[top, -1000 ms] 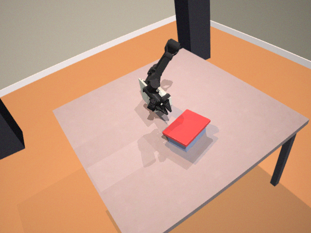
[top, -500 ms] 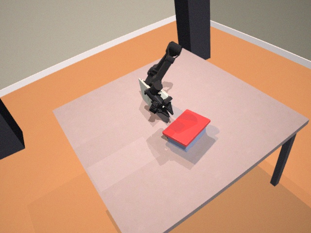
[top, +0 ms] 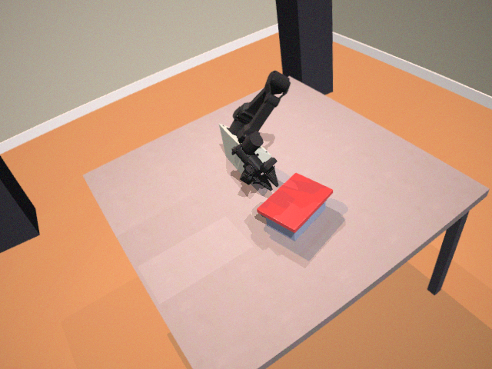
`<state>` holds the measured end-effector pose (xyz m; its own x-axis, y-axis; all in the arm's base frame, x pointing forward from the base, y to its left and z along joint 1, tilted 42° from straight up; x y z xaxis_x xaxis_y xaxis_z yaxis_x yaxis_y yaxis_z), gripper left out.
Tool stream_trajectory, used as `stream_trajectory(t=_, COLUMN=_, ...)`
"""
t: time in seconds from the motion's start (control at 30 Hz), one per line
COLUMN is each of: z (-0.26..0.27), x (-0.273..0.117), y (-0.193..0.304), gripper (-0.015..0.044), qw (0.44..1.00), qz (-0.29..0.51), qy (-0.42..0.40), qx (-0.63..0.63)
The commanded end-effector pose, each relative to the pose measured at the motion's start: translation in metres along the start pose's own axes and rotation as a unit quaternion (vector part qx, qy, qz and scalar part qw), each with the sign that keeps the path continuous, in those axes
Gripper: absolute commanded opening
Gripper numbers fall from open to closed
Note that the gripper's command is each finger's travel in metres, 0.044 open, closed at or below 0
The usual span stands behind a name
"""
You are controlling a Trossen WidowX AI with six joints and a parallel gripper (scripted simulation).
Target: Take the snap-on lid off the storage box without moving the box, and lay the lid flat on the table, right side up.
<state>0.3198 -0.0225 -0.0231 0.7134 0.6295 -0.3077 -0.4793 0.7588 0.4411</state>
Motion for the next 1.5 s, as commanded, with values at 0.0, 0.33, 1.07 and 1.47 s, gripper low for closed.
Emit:
stream_trajectory(t=0.0, z=0.000, x=0.008, y=-0.001, gripper=0.0235, qw=1.000, qz=-0.002, qy=-0.001, qx=0.001)
stream_trajectory(t=0.33, z=0.001, x=0.024, y=0.001, gripper=0.0235, qw=1.000, qz=0.000, qy=-0.006, qx=0.002)
stream_trajectory(t=1.07, z=0.001, x=0.028, y=0.002, gripper=0.0000, qw=1.000, qz=0.000, qy=-0.008, qx=0.003)
stream_trajectory(t=1.47, z=0.003, x=0.026, y=0.002, gripper=0.0000, qw=1.000, qz=0.002, qy=-0.008, qx=0.001)
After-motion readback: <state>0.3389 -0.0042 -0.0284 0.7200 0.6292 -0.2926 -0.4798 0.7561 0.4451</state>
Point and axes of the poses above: the point midway between the two fingers, 35 mm back from their tips, its own x axis out along the fingers, its own z axis across the jaws, y = z × x, the point moved 3 cm from there along -x, back along the fingers, and after that the axes turned 13 degrees about -x, right-handed, at the moved point
